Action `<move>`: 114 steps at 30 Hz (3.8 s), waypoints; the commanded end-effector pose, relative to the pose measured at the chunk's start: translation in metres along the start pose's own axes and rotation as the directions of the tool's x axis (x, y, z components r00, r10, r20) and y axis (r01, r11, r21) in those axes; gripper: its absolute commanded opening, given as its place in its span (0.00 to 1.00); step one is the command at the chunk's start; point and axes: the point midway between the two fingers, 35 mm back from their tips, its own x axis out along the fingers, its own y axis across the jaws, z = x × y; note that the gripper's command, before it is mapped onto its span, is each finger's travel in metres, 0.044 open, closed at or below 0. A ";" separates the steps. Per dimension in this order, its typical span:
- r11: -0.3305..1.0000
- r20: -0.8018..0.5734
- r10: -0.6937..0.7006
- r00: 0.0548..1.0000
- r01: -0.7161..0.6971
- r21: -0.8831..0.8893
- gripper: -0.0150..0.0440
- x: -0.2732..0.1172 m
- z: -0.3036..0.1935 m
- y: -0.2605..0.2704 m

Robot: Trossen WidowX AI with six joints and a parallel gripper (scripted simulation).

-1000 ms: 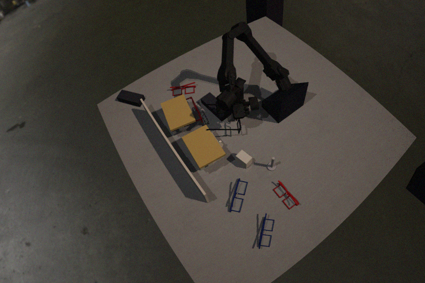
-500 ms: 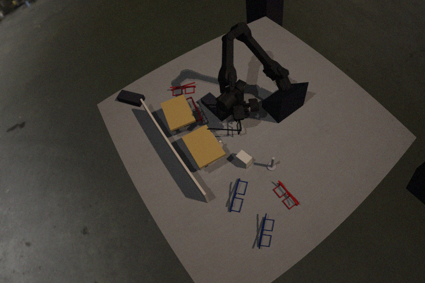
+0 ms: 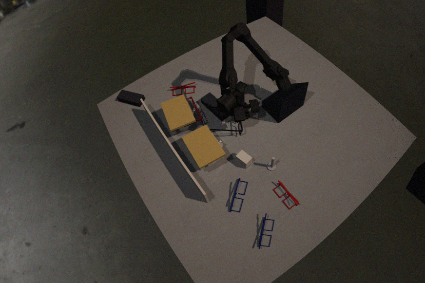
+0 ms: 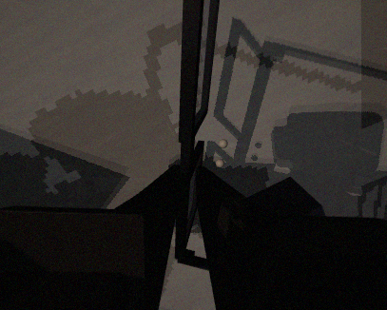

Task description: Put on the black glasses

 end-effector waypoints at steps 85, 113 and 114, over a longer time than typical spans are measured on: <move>1.000 -0.011 0.014 1.000 -0.014 -0.014 0.49 -0.046 -0.001 0.000; 1.000 -0.013 0.012 1.000 -0.012 -0.014 0.49 0.000 -0.002 0.001; 1.000 -0.013 0.012 1.000 -0.012 -0.014 0.49 0.002 -0.002 0.001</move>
